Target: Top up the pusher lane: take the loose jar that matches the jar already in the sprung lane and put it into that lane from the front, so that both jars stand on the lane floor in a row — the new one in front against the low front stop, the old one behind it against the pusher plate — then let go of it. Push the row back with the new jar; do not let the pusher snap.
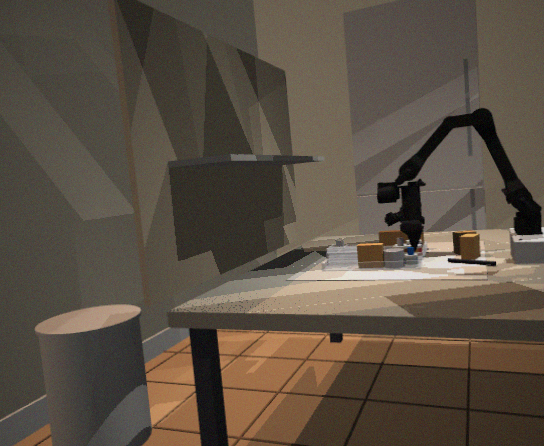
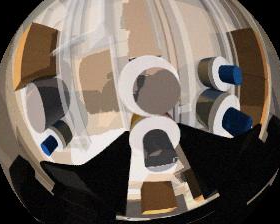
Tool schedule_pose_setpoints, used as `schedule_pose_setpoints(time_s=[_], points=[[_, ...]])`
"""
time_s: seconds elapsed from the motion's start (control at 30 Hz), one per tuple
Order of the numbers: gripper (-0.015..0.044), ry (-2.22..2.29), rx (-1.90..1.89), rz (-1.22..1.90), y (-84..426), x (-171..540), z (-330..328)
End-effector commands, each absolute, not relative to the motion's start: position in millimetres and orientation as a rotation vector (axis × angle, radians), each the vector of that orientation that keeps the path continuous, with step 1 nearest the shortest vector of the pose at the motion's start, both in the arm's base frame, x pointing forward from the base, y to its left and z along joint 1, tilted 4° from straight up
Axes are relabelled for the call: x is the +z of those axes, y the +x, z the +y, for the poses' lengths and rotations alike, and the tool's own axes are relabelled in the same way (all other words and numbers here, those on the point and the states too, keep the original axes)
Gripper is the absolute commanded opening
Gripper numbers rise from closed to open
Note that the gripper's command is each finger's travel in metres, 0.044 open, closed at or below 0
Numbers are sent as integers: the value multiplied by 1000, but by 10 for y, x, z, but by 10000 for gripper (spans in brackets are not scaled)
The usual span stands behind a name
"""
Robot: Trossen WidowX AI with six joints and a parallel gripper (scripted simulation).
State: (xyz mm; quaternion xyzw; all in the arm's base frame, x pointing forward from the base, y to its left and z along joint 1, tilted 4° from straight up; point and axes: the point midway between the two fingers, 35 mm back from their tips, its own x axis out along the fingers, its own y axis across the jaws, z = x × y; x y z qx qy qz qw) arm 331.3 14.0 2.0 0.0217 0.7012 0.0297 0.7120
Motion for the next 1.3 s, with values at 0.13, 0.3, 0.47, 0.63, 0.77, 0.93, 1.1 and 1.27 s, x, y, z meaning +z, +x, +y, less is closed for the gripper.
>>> schedule_pose_setpoints(time_s=[0.13,0.3,0.47,0.63,0.77,0.93,1.1,1.27], points=[[0,49,63,1553,3306,19,140],[79,49,63,1553,3311,20,140],[210,49,63,1553,3311,20,140],[307,49,63,1553,3311,20,140],[307,49,63,1552,3312,114,134],[307,49,63,1552,3308,219,126],[307,49,63,1553,3275,222,126],[307,49,63,1554,3128,232,125]])
